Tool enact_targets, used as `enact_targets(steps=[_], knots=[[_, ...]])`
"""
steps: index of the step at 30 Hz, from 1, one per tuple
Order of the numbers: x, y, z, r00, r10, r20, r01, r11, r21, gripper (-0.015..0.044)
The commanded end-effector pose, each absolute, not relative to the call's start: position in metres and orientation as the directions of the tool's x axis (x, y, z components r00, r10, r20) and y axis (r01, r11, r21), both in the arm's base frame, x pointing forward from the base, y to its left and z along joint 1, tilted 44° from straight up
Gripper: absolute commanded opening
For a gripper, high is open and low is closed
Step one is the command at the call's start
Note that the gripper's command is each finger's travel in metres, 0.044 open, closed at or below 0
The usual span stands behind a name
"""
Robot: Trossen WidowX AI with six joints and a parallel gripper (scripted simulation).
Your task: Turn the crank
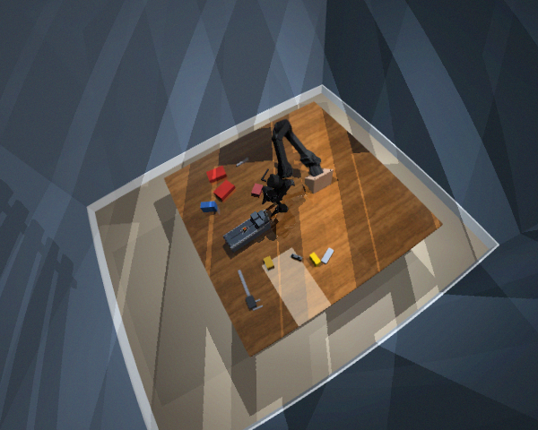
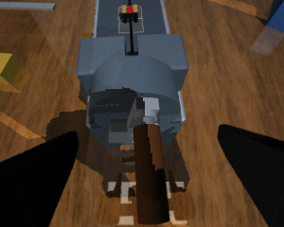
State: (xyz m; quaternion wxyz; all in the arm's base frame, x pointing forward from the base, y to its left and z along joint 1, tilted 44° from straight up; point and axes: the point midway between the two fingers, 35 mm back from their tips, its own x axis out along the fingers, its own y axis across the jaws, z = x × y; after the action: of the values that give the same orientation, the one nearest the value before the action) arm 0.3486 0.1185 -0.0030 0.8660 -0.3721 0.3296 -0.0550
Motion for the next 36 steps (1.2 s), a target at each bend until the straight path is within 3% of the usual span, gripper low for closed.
enact_targets(steps=[1, 9, 26, 36], knots=[[0.3456, 0.1119, -0.0118, 0.77, -0.343, -0.539, -0.165, 0.708, -0.686, 0.044], [0.3456, 0.1055, -0.0172, 0.77, -0.344, -0.537, -0.164, 0.707, -0.687, 0.044], [0.3456, 0.1055, -0.0172, 0.77, -0.344, -0.537, -0.164, 0.707, -0.687, 0.0], [0.3468, 0.1063, -0.0162, 0.77, -0.343, -0.537, -0.164, 0.708, -0.687, 0.0]])
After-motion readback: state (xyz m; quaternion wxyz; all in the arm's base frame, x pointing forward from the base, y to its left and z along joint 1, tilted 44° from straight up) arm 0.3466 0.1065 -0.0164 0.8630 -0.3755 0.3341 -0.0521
